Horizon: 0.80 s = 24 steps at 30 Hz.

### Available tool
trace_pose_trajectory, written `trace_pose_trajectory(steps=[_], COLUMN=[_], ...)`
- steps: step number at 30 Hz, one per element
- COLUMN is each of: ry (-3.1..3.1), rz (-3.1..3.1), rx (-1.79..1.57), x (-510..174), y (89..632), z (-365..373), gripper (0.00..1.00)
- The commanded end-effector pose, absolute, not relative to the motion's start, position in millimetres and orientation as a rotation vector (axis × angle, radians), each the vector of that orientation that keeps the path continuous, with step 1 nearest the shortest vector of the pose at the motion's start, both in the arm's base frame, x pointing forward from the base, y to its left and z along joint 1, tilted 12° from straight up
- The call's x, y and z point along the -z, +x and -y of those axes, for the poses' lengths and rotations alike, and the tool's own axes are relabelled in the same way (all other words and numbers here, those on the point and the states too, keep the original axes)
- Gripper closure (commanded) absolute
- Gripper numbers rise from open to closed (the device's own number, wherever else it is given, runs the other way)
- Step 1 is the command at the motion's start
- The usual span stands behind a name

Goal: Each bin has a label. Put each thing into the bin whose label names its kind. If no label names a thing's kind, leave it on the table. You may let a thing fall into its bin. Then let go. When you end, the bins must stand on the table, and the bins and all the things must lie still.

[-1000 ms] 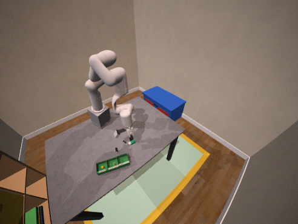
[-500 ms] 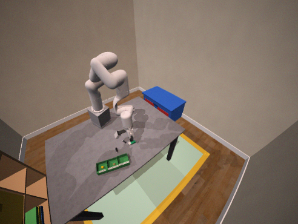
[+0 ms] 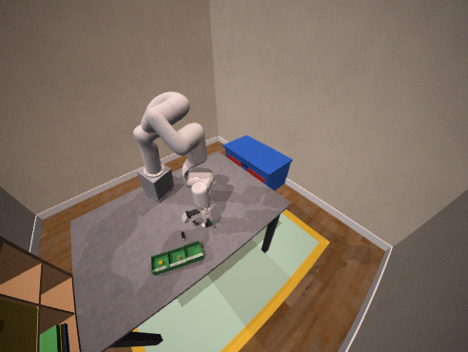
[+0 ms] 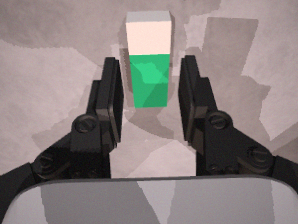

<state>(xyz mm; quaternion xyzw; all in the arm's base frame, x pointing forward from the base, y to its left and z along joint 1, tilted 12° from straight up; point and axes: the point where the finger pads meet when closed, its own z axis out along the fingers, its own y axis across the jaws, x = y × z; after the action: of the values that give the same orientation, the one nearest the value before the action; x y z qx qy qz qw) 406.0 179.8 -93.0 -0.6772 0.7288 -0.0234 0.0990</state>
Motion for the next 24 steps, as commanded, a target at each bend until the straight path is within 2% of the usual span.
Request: trace_pose_trajectory(steps=[1,24], ry=[-1.995,-1.995], rz=[-2.142,-2.142], rx=[0.071,0.071], x=[94.1,106.2], y=[409.0,409.7], z=[-180.6,-181.7], gripper=[0.62,0.62])
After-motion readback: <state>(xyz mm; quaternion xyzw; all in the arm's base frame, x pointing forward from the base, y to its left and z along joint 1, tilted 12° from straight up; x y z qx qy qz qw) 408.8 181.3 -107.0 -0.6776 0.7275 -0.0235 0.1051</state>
